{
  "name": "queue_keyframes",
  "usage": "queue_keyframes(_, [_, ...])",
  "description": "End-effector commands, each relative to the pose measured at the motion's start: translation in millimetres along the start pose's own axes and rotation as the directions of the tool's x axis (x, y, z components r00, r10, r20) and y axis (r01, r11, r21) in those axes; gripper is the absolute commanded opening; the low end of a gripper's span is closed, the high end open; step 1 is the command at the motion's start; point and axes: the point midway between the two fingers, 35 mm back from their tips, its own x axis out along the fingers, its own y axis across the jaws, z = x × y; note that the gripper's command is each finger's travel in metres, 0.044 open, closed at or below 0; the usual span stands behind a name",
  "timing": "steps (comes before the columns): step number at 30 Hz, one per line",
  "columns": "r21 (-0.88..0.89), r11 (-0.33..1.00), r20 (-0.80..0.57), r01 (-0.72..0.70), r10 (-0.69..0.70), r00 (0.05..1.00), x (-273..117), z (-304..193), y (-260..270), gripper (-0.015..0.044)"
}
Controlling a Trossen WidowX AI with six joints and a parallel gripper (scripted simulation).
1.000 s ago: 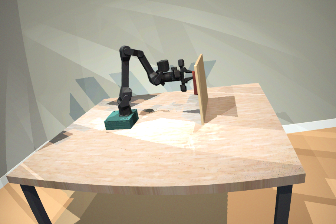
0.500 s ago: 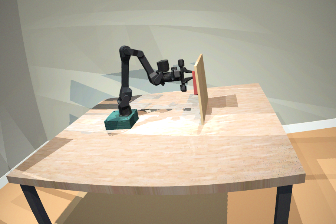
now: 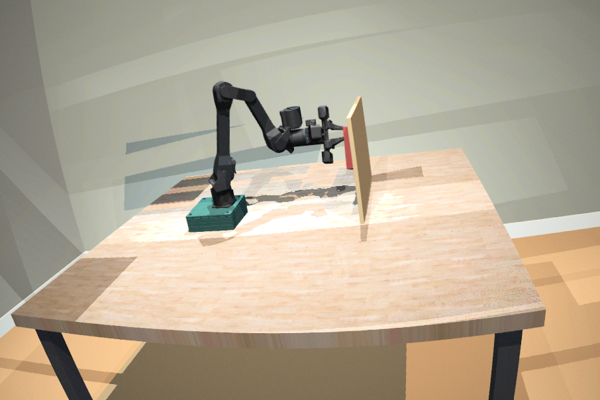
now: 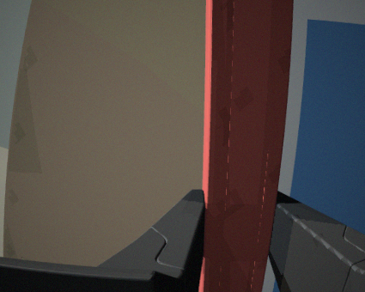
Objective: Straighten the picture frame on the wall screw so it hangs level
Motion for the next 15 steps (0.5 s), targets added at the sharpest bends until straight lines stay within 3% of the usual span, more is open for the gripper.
queue_keyframes(1, [0.009, 1.0, -0.002, -0.009, 0.009, 1.0, 0.1, 2.0, 3.1, 0.0])
queue_keyframes(15, [0.008, 1.0, -0.002, -0.009, 0.009, 1.0, 0.1, 3.6, 3.1, 0.0])
